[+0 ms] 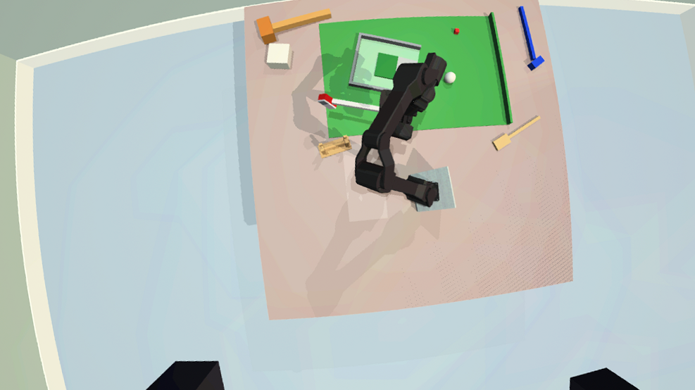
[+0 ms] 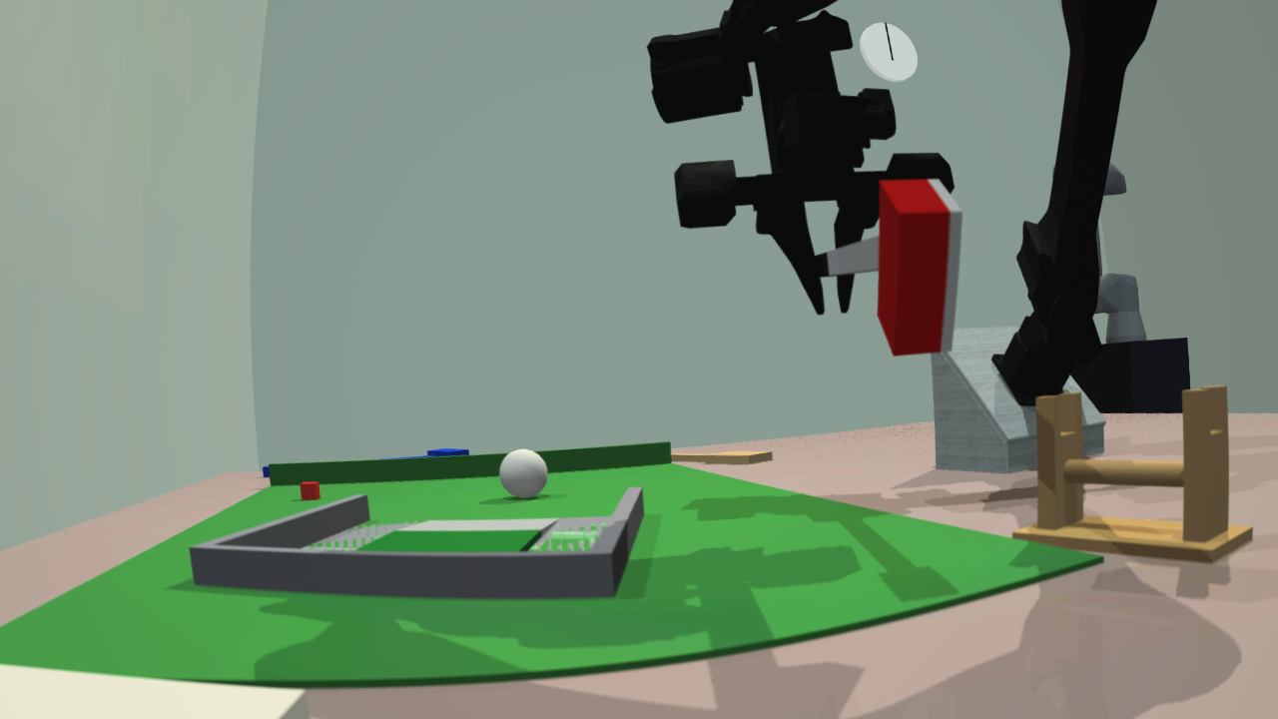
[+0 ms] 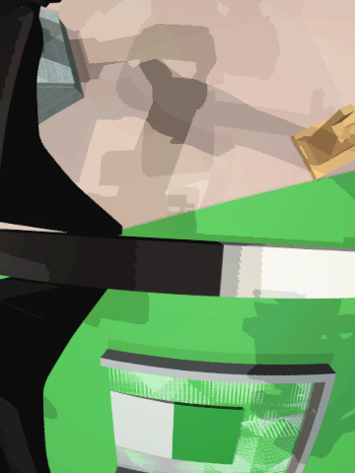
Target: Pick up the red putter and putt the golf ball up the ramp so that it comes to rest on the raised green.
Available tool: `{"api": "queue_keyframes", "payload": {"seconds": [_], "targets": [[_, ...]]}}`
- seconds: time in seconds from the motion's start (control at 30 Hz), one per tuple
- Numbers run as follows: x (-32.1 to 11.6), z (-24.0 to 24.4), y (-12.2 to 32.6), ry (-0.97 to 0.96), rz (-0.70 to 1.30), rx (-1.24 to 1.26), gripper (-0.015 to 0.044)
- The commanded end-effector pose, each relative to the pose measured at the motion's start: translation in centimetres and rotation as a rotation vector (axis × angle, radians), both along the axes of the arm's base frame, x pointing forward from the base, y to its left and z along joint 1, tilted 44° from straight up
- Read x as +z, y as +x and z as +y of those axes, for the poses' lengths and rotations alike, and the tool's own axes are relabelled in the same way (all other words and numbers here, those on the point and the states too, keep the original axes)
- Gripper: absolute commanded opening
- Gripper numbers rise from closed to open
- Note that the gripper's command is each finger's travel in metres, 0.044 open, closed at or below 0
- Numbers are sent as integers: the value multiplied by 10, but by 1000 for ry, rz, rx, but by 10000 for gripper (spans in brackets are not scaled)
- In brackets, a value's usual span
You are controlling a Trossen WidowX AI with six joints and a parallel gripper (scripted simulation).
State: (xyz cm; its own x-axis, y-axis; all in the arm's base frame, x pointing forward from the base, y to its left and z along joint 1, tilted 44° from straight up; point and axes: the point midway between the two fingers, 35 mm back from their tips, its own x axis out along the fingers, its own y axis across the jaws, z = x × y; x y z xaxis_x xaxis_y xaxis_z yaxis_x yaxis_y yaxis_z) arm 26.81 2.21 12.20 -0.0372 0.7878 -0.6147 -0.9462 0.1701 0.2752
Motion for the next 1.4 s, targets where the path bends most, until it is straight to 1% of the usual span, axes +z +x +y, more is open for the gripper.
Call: {"api": "queue_keyframes", "payload": {"seconds": [0.0, 0.23, 0.47, 0.93, 1.17, 1.37], "targets": [[-18, -23, 5, -22, 131, -127, 0], [-50, -69, 5, -85, 378, -341, 0], [-85, -115, -4, -139, 630, -564, 0], [-154, -194, -49, -218, 1128, -999, 0], [-158, -197, -52, -221, 1152, -1019, 0], [-170, -186, -53, -220, 1152, -1019, 0]]}}
